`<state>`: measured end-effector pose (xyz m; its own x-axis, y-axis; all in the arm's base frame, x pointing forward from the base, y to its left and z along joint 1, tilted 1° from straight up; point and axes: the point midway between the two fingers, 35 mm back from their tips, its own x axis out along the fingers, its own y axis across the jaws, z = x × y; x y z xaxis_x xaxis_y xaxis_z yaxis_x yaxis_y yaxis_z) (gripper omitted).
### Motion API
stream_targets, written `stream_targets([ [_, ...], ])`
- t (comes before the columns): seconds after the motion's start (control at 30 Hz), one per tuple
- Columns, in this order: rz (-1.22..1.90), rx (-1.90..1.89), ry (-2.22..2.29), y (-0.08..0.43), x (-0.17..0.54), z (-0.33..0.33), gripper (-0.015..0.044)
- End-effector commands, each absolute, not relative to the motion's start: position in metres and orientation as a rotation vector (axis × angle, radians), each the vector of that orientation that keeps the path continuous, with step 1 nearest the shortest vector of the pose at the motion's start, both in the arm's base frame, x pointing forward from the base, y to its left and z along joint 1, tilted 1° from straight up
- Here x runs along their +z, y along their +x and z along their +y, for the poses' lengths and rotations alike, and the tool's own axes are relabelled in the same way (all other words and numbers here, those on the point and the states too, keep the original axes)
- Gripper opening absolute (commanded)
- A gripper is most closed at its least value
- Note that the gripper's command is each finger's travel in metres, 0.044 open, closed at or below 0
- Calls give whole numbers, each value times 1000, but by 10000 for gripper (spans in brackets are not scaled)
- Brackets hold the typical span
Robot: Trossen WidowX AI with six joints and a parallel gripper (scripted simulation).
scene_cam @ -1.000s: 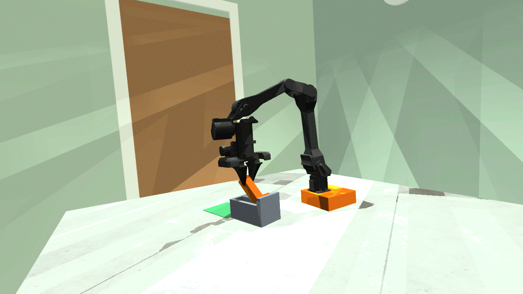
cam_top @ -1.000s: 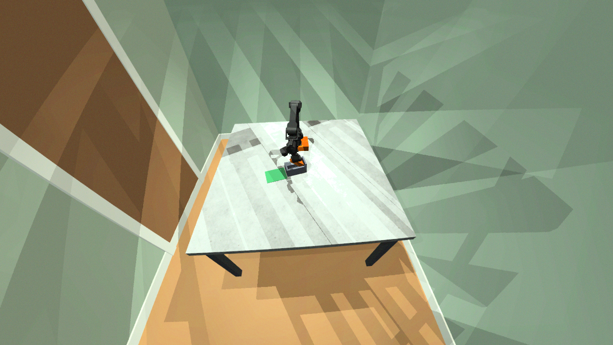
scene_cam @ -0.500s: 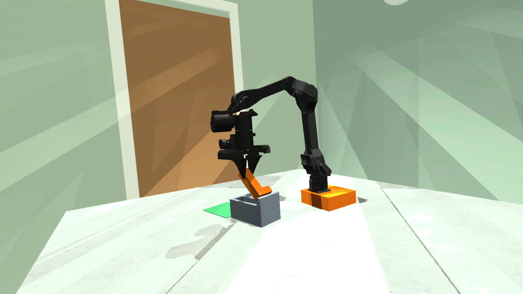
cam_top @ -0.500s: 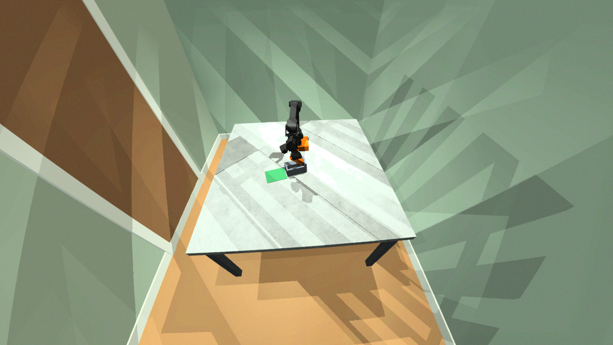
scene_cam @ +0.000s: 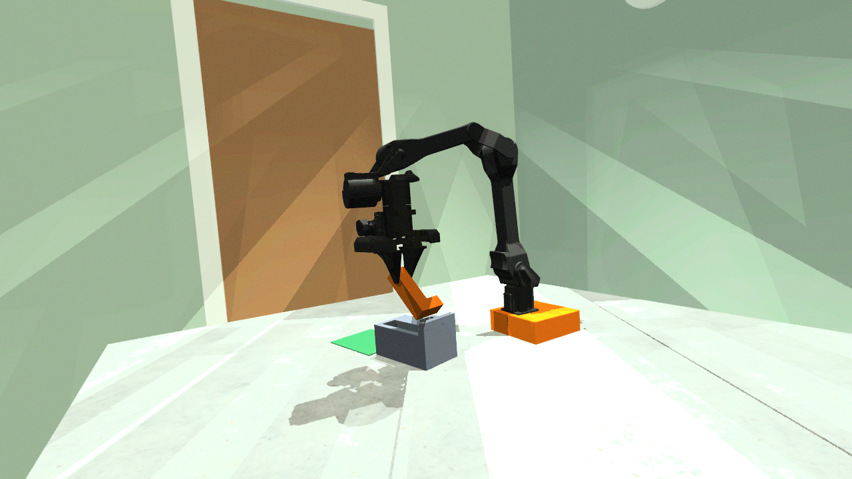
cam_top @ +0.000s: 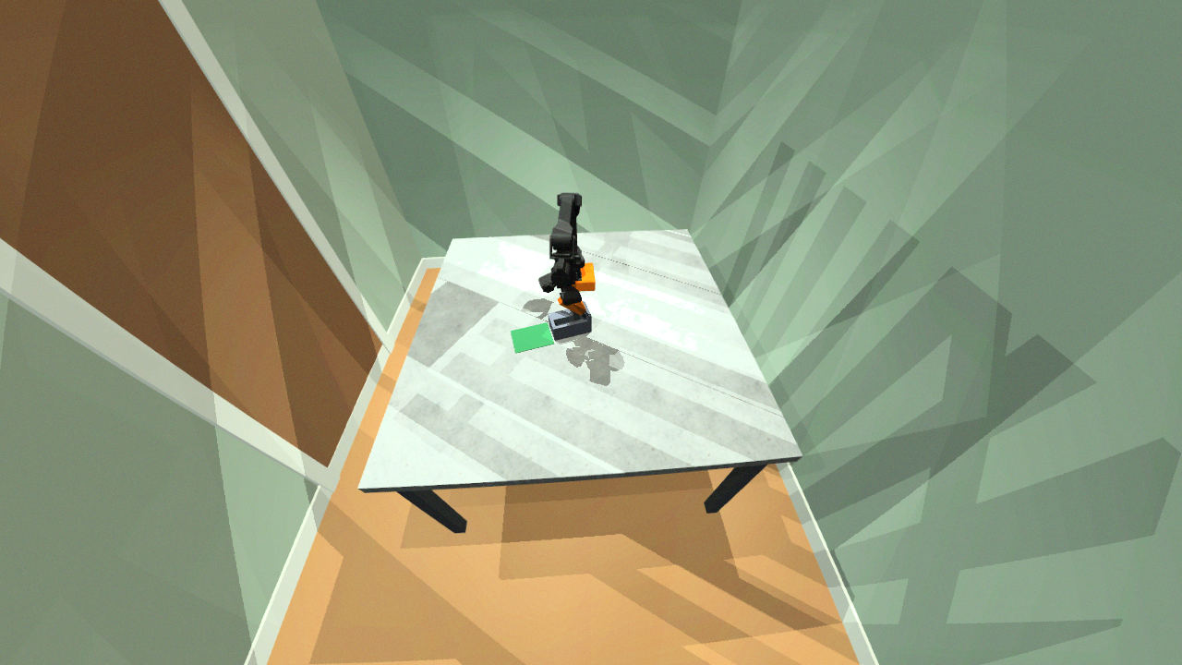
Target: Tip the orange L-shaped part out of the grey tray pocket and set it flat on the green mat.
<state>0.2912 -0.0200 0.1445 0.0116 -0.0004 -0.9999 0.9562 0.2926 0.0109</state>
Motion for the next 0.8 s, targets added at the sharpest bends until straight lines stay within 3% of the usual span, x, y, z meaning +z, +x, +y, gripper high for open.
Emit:
stream_targets([
  [0.0,1323,-978,997,292,148,-22,0],
  [0.77,1317,-982,991,311,145,-115,0],
])
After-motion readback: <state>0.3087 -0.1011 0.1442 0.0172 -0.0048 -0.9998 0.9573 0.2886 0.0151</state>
